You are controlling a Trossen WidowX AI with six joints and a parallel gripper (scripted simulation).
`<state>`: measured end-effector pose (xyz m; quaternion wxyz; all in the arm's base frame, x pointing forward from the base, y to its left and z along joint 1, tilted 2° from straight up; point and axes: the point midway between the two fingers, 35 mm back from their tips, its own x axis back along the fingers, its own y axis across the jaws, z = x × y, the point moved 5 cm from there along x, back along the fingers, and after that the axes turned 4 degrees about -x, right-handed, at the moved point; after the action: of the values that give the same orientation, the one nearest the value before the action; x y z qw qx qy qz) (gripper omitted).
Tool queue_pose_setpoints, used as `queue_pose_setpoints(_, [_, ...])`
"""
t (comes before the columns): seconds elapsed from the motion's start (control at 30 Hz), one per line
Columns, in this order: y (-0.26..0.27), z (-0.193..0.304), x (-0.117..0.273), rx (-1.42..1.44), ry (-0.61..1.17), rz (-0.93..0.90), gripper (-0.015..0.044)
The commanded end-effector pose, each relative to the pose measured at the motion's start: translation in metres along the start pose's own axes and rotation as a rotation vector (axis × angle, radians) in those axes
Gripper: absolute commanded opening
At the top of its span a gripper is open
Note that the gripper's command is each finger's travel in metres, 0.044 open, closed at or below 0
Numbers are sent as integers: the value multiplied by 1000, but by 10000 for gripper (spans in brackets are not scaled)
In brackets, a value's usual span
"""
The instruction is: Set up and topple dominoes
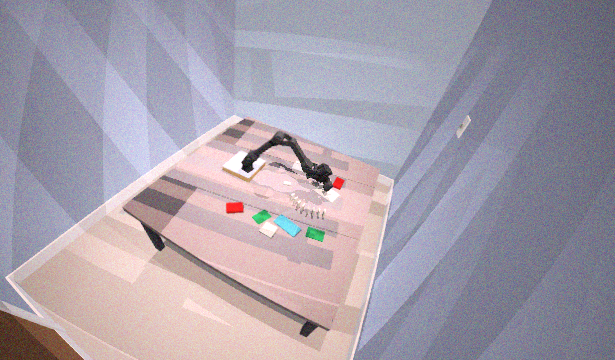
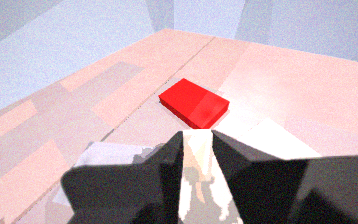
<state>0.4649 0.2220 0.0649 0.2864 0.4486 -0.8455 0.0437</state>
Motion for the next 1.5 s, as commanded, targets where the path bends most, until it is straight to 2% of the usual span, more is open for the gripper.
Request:
queue_pose_setpoints(0.0, [-1, 0, 5, 1, -58, -16, 107])
queue_pose_setpoints(0.83, [16, 31, 53, 74, -385, -150, 107])
queue_pose_setpoints(1.47, [47, 56, 101, 180, -540, -252, 107])
